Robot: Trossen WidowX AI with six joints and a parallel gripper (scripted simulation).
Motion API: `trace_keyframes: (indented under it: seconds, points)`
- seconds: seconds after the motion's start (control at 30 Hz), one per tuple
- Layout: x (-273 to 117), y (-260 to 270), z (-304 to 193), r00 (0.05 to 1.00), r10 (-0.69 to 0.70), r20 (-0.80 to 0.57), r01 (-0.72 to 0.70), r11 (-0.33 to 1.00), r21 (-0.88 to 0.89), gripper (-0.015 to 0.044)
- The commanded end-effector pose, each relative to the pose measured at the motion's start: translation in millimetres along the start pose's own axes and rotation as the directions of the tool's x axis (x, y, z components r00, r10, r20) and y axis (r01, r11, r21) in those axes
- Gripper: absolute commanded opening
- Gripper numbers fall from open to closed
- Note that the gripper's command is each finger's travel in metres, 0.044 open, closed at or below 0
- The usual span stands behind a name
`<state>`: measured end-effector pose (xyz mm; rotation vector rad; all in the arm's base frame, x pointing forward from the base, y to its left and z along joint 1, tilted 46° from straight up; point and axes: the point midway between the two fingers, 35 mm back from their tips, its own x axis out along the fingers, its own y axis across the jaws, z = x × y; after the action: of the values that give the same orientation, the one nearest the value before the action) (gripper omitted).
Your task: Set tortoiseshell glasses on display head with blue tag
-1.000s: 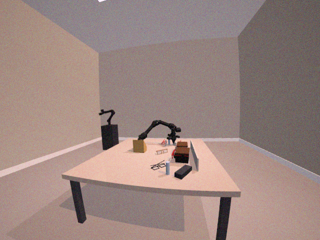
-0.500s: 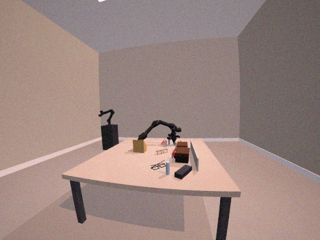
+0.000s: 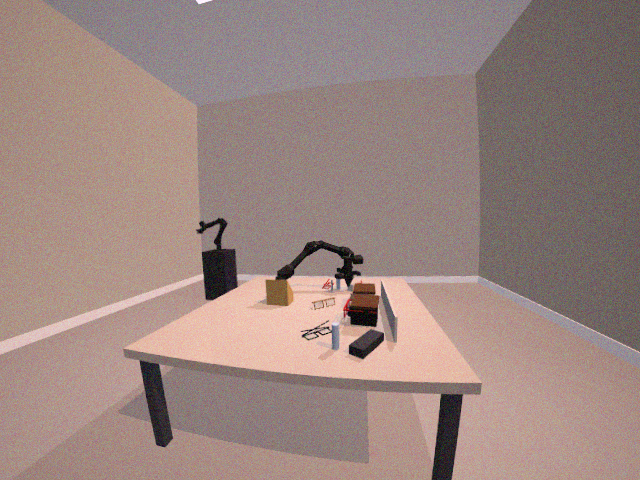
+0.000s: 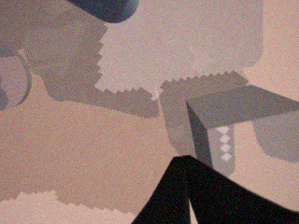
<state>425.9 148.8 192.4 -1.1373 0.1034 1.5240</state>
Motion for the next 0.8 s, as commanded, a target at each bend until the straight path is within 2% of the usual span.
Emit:
trace_keyframes:
  seconds: [0.0, 0.77]
  points:
    - [0.9, -2.7, -1.8, 1.0, 0.001, -0.003, -0.001, 1.0, 0.005, 0.0]
    - [1.0, -10.6, -1.5, 1.0, 0.001, -0.003, -0.001, 1.0, 0.005, 0.0]
